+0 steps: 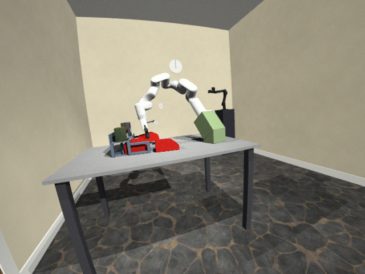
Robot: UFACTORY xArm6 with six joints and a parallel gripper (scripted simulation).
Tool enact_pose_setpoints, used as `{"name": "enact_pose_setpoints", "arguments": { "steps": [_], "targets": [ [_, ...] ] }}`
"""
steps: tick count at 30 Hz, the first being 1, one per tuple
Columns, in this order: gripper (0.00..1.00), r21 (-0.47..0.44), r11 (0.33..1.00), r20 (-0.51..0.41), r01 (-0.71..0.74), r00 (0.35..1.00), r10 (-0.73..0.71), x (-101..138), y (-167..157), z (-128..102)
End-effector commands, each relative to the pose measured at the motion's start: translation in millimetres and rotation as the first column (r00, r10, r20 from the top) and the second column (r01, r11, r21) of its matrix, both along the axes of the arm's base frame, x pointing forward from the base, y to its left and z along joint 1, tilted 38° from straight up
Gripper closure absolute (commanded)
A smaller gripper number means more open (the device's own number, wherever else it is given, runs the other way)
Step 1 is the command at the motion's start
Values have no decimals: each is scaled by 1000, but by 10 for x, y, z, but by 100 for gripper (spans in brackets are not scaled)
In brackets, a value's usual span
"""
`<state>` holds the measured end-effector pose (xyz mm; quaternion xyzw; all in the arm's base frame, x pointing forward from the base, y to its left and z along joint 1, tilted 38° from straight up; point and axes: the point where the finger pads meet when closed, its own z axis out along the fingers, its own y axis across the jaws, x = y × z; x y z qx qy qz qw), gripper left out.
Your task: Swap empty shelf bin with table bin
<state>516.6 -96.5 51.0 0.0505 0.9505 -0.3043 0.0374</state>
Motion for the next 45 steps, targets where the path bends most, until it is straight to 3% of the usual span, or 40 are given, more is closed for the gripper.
{"name": "enact_pose_setpoints", "arguments": {
  "steps": [1,45],
  "targets": [
    [100,0,1000,3,-2,1000,2,12,8,14],
    [100,0,1000,5,-3,1000,3,38,-62,-80]
  ]
}}
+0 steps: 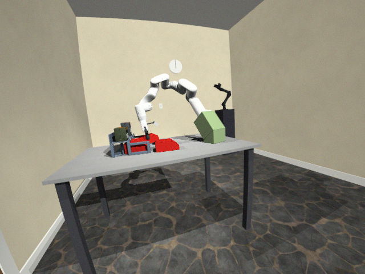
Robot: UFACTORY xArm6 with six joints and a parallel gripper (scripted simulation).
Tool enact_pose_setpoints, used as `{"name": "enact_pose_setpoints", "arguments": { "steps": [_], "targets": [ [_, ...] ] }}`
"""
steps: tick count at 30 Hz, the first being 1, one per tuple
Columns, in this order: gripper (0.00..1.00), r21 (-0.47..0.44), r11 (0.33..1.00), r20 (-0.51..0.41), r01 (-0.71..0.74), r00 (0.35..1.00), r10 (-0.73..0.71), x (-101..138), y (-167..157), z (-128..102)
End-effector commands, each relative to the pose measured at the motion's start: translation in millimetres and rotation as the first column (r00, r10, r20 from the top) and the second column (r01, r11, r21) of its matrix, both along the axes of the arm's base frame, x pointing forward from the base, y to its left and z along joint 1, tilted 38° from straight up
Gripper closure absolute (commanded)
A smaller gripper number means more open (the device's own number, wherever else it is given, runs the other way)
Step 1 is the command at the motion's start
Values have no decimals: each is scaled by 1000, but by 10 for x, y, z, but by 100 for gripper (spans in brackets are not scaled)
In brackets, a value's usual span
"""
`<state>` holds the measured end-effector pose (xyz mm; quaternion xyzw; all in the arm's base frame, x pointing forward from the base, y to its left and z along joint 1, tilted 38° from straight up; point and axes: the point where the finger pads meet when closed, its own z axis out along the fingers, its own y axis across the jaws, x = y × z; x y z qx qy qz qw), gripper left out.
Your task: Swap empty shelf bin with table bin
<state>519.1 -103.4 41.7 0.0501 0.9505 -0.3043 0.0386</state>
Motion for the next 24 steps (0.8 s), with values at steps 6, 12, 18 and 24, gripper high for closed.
{"name": "enact_pose_setpoints", "arguments": {
  "steps": [6,12,18,24],
  "targets": [
    [100,0,1000,4,-2,1000,2,13,8,14],
    [100,0,1000,5,-3,1000,3,22,7,15],
    [100,0,1000,8,-5,1000,5,43,6,18],
    [100,-1,1000,11,-7,1000,7,62,5,20]
  ]
}}
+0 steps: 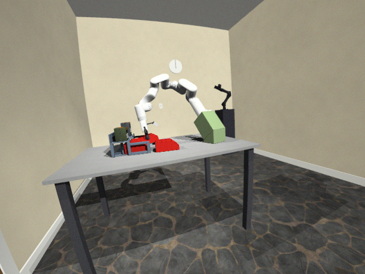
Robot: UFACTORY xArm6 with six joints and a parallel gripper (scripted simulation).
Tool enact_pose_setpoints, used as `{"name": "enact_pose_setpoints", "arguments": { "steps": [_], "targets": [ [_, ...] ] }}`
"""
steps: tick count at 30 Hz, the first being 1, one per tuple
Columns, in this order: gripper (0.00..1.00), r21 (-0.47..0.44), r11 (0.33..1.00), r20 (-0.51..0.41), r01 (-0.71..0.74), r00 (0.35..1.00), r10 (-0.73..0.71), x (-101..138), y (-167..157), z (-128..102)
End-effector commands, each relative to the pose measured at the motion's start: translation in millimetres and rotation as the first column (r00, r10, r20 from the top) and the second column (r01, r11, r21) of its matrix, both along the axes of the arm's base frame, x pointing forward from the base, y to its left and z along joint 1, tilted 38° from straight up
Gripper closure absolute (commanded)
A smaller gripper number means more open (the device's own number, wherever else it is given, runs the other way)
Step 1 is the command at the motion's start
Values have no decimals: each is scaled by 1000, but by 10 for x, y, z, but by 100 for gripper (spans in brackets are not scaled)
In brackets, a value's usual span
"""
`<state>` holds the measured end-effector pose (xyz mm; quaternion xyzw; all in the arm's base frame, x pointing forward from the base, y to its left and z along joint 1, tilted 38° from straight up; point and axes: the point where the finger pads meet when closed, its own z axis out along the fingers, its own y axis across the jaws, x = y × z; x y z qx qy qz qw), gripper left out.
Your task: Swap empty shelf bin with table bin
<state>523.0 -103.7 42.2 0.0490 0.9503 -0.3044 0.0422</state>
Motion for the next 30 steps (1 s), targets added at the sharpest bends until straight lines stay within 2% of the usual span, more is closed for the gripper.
{"name": "enact_pose_setpoints", "arguments": {
  "steps": [1,30],
  "targets": [
    [100,0,1000,6,-3,1000,3,29,7,16],
    [100,-3,1000,26,-18,1000,18,156,0,32]
  ]
}}
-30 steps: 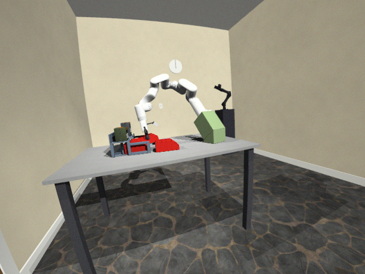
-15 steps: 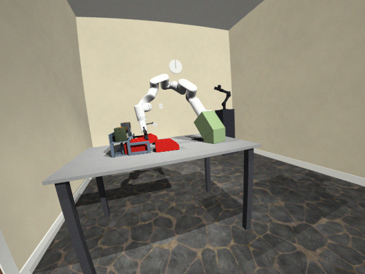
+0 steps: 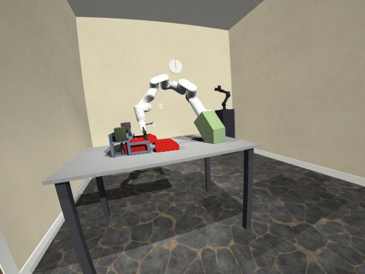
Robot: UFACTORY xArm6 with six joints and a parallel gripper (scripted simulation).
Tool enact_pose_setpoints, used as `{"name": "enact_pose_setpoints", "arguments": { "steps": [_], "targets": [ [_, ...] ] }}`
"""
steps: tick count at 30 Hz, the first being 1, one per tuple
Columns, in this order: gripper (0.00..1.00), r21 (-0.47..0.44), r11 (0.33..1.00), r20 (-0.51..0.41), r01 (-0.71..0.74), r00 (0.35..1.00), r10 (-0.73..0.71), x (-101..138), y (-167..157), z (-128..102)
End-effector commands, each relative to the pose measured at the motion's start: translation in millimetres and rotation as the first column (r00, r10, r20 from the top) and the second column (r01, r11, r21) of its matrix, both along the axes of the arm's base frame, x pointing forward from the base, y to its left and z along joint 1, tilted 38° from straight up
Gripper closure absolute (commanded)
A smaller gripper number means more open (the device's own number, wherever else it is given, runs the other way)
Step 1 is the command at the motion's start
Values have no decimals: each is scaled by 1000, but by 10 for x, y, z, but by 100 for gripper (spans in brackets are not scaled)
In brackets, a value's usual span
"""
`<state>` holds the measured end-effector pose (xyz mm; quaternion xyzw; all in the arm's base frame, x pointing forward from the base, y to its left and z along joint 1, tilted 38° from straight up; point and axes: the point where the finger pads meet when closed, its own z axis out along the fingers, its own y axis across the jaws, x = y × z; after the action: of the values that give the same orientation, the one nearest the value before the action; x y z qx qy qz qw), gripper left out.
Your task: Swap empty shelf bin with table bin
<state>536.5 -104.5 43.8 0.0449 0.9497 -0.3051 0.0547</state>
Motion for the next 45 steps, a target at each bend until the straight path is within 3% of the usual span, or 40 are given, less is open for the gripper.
{"name": "enact_pose_setpoints", "arguments": {
  "steps": [1,45],
  "targets": [
    [100,0,1000,5,-3,1000,3,23,8,16],
    [100,-1,1000,11,-7,1000,7,78,7,26]
  ]
}}
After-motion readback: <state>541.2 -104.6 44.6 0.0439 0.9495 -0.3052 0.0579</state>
